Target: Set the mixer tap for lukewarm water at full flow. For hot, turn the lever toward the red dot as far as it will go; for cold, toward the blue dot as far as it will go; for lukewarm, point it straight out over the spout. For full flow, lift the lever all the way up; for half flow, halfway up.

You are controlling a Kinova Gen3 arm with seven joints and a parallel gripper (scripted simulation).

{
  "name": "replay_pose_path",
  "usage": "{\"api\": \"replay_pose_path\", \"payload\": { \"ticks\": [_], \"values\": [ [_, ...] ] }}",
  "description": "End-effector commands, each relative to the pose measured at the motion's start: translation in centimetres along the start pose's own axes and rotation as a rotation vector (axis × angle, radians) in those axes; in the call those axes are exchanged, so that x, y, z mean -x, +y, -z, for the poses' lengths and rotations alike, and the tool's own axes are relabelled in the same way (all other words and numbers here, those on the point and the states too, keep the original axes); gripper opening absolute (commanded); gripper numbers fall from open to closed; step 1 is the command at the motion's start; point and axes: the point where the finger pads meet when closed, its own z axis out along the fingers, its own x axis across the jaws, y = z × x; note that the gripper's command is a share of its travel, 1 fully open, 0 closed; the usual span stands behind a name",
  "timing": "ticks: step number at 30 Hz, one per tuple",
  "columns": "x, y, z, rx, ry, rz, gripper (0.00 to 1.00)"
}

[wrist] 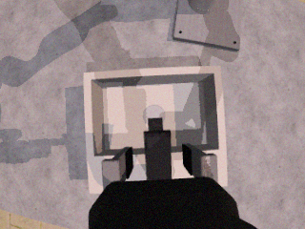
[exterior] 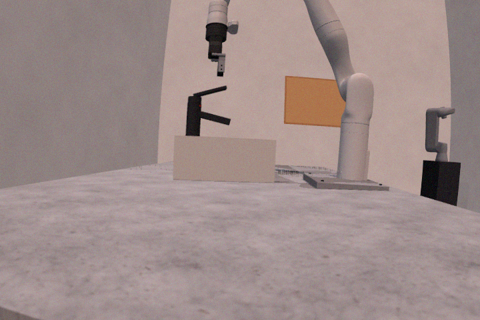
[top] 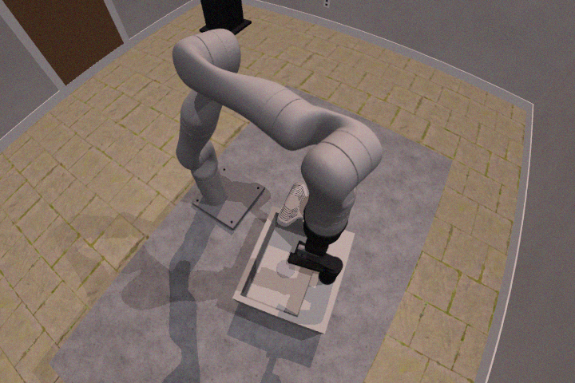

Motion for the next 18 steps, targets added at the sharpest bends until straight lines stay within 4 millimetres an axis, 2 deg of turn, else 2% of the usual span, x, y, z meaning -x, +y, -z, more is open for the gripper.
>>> {"api": "replay_pose_path", "payload": {
  "ticks": [1,18],
  "values": [
    [-0.1,-0.1,-0.4,-0.001,0.001,0.000,1.00],
    [-0.1,-0.1,-2.8,-0.001,0.001,0.000,1.00]
  ]
}}
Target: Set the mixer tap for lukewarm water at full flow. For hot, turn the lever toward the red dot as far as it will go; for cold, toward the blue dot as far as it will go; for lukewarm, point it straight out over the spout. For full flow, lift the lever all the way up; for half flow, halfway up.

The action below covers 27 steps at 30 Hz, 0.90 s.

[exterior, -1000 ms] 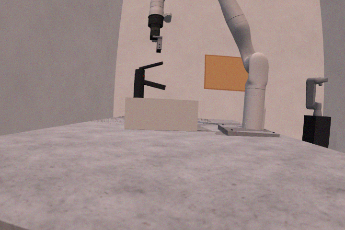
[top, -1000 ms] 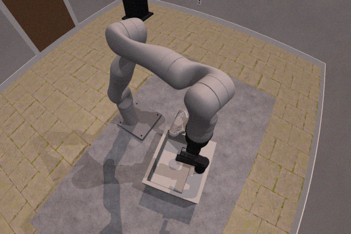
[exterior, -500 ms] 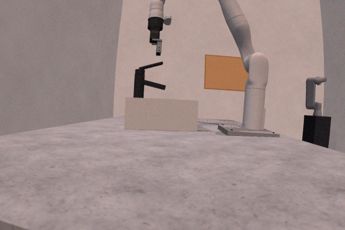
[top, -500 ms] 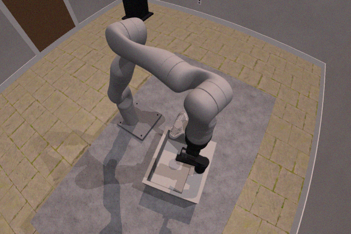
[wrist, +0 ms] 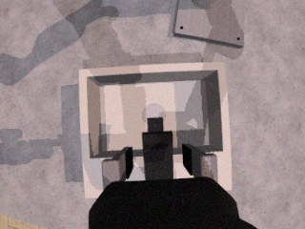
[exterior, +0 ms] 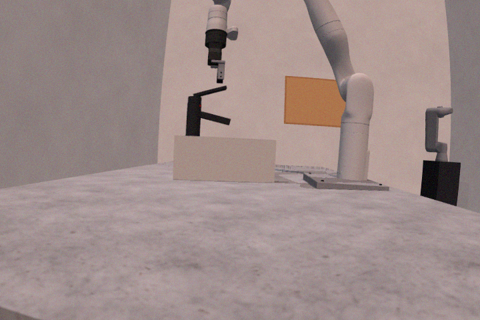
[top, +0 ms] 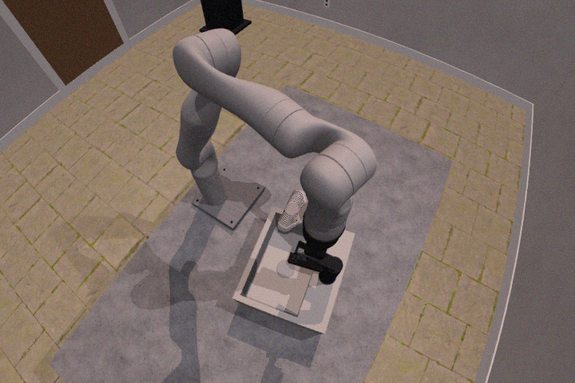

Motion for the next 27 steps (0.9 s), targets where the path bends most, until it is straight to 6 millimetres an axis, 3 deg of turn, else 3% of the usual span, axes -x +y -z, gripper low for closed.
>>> {"api": "replay_pose_path", "payload": {
  "ticks": [1,27],
  "values": [
    [-0.1,-0.1,-0.2,-0.002,0.001,0.000,1.00],
    [-0.1,-0.1,-1.4,-0.002,0.001,0.000,1.00]
  ]
}}
